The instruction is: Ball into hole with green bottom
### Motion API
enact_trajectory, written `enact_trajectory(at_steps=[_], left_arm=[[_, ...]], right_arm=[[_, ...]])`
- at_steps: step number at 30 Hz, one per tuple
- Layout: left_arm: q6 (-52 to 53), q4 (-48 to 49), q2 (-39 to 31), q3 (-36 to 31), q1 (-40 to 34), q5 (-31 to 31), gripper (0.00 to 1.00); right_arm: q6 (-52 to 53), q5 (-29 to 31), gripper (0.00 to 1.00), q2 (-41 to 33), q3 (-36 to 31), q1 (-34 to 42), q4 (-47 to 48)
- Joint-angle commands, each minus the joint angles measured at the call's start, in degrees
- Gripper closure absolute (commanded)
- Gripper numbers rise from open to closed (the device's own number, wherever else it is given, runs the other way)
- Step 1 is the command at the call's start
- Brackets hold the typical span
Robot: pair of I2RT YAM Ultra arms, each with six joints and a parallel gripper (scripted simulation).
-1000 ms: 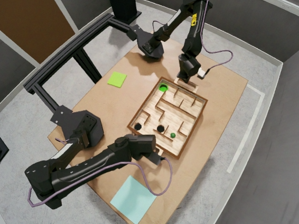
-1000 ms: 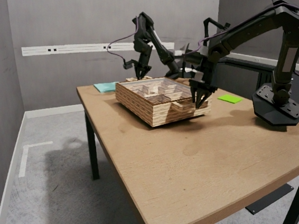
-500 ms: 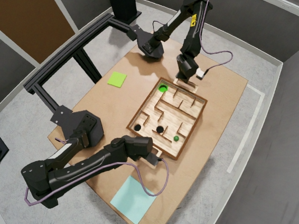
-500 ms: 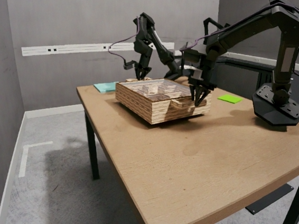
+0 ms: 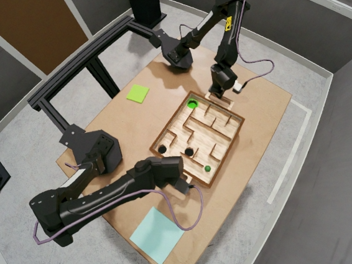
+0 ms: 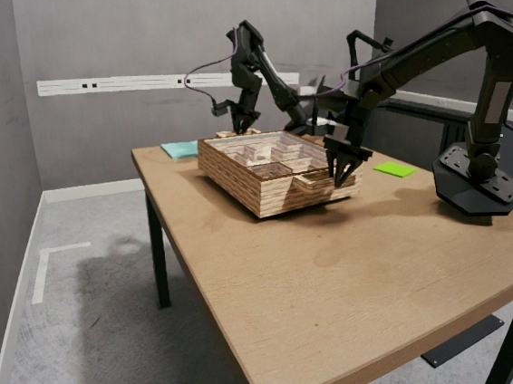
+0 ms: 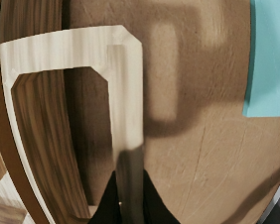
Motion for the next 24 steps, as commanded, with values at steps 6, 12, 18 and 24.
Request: enact_trajectory(at_steps=[6,12,18,24], left_arm=[[-2.1,-3.6,0.8,4.0,-3.4,-4.9,1.00],[-3.0,-3.8,0.2,5.6,-5.1,-6.2,1.00],[-6.3,-11.6,2.3,10.2,-5.9,-6.4,1.00],[-3.1,-3.7,-0.1,5.9,-5.8,-6.6,1.00]], right_arm=[[-5.1,-1.4,1.00,-3.3,-1.3,-1.0,7.4],[-6.3,-1.1,1.00,-5.0,-4.1,-1.3,10.1],[-7.4,-4.6,1.00,-5.6,-2.3,-3.0,10.2],[-5.5,-0.4,1.00,-5.8,-2.2,-1.1,10.4]])
